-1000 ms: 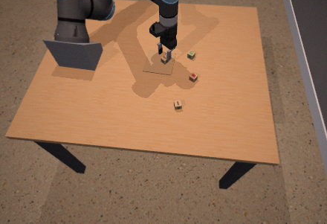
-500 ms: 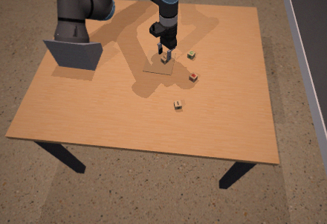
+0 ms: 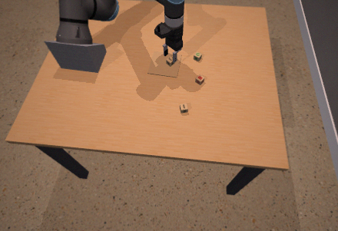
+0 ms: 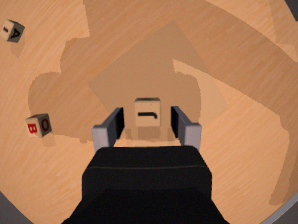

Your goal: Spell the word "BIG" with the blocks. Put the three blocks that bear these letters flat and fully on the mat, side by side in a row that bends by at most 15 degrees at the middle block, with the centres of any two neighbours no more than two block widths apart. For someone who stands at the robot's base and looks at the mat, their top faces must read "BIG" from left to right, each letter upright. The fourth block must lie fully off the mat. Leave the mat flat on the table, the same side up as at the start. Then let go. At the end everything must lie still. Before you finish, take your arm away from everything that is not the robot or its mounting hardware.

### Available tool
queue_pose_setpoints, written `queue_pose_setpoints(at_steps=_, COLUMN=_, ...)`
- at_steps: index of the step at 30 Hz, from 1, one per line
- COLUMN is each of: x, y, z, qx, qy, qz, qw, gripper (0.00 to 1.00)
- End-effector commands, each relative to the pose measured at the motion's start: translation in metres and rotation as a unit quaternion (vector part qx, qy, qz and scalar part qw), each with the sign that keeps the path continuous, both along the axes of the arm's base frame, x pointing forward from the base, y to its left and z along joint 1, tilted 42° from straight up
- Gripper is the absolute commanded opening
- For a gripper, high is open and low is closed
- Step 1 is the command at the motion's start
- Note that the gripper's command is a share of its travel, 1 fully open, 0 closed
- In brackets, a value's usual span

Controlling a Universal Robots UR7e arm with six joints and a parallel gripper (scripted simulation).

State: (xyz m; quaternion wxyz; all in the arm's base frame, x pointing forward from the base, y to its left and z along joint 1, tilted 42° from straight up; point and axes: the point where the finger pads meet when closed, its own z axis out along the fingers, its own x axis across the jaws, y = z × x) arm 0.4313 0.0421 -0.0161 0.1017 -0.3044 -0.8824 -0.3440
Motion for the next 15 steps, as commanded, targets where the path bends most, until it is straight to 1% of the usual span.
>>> queue_pose_setpoints(at_steps=1, x=-0.002, y=0.006, z=-0.006, qx=0.002, qy=0.002, qz=0.001, qw=1.000, gripper=1.00)
queue_pose_setpoints(at_steps=9, x=-0.001, y=0.018, z=-0.018, qx=0.002, qy=0.002, qz=0.001, qw=1.000, gripper=1.00)
queue_pose_setpoints(at_steps=11, x=-0.001, y=0.018, z=-0.018, qx=0.002, qy=0.002, qz=0.001, qw=1.000, gripper=1.00)
queue_pose_setpoints(at_steps=15, x=-0.001, y=0.023, z=-0.024, qx=0.002, qy=0.002, qz=0.001, qw=1.000, gripper=1.00)
